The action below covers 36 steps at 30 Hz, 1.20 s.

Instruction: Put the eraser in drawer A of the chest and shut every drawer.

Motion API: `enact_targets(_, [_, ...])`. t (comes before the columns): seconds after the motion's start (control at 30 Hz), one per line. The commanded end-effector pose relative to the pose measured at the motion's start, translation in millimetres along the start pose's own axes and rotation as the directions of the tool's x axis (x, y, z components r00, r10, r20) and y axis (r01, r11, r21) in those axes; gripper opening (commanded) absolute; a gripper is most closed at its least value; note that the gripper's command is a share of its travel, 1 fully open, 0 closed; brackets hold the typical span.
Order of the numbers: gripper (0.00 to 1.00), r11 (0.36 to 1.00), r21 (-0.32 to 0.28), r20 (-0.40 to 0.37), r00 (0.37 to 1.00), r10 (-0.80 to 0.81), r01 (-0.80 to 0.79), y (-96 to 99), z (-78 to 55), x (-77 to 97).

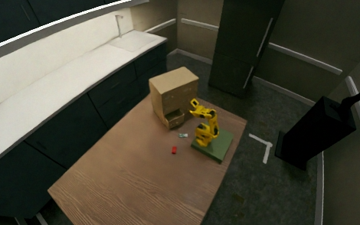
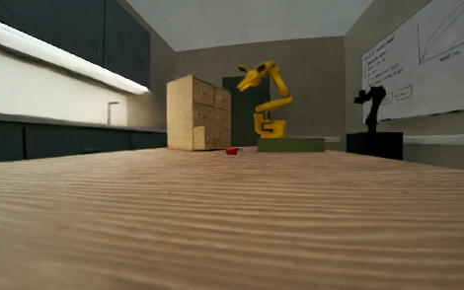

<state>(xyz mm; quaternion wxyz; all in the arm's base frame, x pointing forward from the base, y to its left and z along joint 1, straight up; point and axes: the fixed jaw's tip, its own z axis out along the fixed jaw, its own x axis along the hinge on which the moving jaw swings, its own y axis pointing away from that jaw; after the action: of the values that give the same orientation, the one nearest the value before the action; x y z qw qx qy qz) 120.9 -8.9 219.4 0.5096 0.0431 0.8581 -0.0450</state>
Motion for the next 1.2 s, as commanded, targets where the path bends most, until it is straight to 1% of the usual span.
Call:
enact_targets(0.0, [0.27, 0.998, -0.054, -0.009, 1.000, -0.023, 0.022, 7.2, -0.5, 0.6])
enact_targets(0.3, [0.27, 0.963, -0.240, 0.012, 0.992, -0.126, 0.125, 32.8, -5.8, 2.5])
enact_targets(0.47, [0.27, 0.963, -0.240, 0.012, 0.992, -0.126, 0.125, 32.8, -5.8, 2.5])
enact_targets(0.67, [0.27, 0.921, -0.245, 0.004, 0.950, -0.312, 0.303, 34.8, 4.6, 6.3])
enact_targets(0.8, [0.27, 0.873, -0.254, 0.001, 0.903, -0.429, 0.416, 35.8, 11.4, 9.3])
enact_targets(0.97, [0.27, 0.793, -0.272, 0.002, 0.824, -0.566, 0.545, 37.0, 19.7, 13.6])
enact_targets(1.03, [0.27, 0.793, -0.272, 0.002, 0.824, -0.566, 0.545, 37.0, 19.7, 13.6])
enact_targets(1.17, [0.27, 0.714, -0.289, 0.006, 0.747, -0.665, 0.638, 37.7, 26.2, 17.2])
